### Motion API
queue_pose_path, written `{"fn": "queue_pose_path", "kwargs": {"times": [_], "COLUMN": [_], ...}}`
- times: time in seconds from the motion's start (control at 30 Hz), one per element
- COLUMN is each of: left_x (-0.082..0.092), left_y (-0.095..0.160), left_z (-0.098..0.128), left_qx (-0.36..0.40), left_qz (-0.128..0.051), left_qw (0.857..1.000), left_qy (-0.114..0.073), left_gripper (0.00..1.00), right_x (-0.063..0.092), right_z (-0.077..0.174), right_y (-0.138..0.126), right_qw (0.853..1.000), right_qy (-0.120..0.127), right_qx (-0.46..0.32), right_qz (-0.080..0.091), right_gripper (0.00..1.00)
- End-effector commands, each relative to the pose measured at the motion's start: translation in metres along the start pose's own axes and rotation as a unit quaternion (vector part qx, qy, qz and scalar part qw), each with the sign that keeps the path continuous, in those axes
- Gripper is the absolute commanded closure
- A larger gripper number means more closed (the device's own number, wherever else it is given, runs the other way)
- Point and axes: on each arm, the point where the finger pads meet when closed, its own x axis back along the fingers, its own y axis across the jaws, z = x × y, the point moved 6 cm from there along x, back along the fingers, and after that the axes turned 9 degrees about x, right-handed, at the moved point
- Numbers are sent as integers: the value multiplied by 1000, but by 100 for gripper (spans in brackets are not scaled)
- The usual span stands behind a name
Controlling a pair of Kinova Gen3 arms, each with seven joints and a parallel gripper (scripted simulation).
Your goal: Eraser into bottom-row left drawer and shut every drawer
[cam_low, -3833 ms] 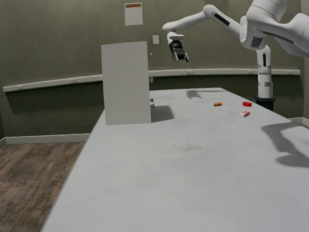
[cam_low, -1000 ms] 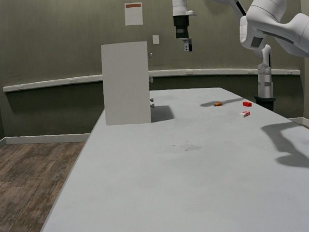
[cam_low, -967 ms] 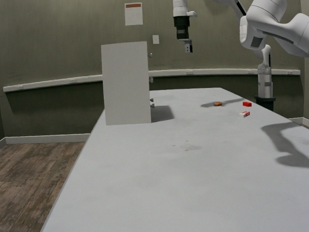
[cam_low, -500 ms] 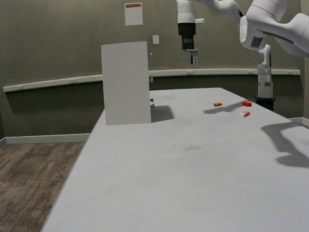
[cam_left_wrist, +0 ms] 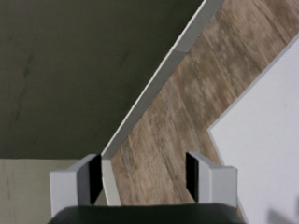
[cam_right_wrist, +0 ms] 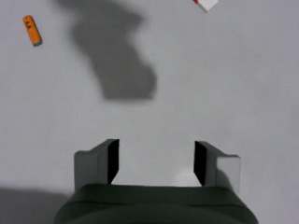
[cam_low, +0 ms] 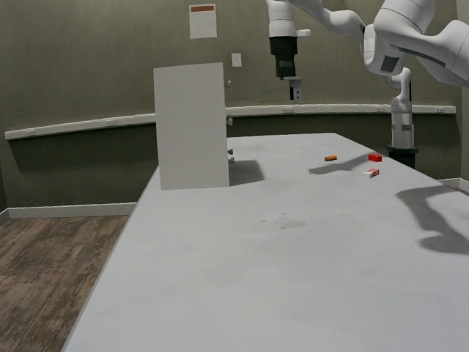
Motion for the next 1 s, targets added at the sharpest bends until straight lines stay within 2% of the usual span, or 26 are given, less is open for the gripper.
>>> {"fn": "queue_pose_path", "kwargs": {"times": [0.0, 0.47, 0.97], "left_x": [1, 1, 1], "left_y": [-1, -1, -1], "left_z": [0, 0, 0], "left_qx": [1, 1, 1], "left_qz": [0, 0, 0], "left_qw": [1000, 1000, 1000], "left_qy": [1, 1, 1], "left_gripper": [0, 0, 0], "right_x": [2, 1, -5], "right_z": [-1, -3, -5], "right_y": [0, 2, 4], "right_qw": [1000, 1000, 999], "right_qy": [0, -10, -45], "right_qx": [0, -1, -2], "right_qz": [0, 2, 8], "right_gripper": [0, 0, 0]}}
